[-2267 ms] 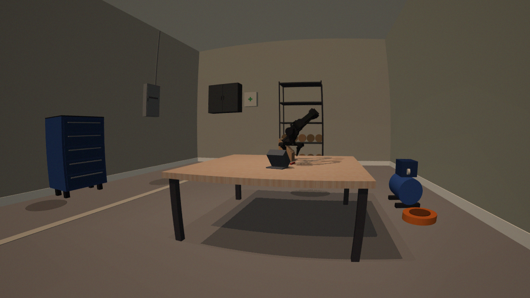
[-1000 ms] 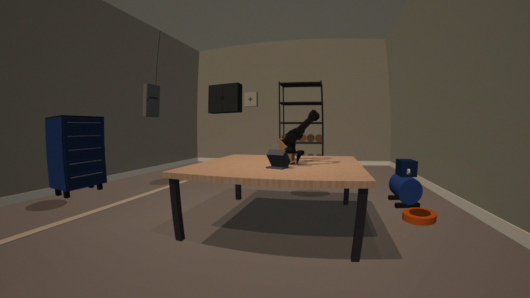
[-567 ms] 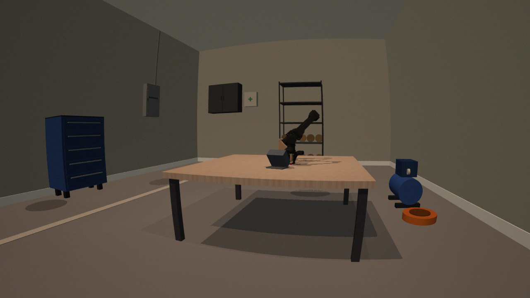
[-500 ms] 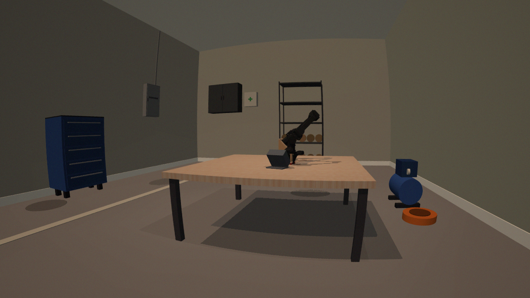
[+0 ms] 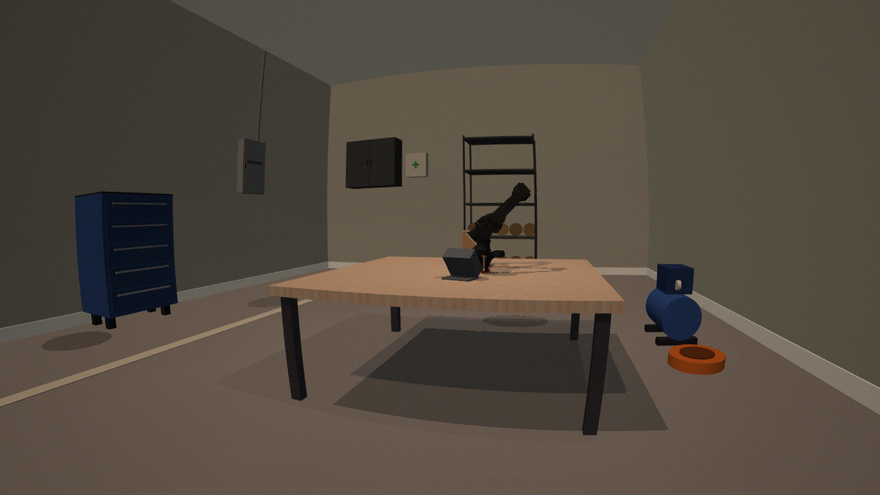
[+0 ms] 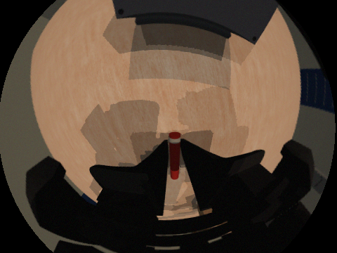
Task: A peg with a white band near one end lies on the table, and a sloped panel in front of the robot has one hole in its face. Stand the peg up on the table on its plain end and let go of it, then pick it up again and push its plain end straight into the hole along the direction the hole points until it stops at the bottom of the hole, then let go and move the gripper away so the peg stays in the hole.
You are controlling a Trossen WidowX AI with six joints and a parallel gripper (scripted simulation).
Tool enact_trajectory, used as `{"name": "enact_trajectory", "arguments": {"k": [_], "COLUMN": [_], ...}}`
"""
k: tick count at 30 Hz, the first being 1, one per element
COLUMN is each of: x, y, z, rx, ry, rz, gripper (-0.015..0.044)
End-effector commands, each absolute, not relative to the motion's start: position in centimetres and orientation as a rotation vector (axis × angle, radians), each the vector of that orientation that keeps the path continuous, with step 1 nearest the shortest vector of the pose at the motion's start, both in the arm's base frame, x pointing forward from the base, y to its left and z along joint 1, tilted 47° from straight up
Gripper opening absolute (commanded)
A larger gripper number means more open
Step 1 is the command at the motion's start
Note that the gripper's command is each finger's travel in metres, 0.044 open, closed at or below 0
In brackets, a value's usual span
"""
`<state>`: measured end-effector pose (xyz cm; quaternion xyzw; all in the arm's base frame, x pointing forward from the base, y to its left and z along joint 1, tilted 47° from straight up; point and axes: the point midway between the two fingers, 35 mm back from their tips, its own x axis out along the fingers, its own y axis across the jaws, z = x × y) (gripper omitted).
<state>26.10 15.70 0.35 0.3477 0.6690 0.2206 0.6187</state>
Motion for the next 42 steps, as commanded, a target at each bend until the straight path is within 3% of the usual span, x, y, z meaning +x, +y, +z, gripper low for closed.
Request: {"name": "enact_trajectory", "arguments": {"k": [1,42], "x": [26.1,25.5], "y": [15.7,14.3], "z": [0.3,1.7], "rx": [0.8,0.836], "ry": [1.54,1.26], "rz": [0.502,0.366], "gripper": [0.0051,0.0051]}}
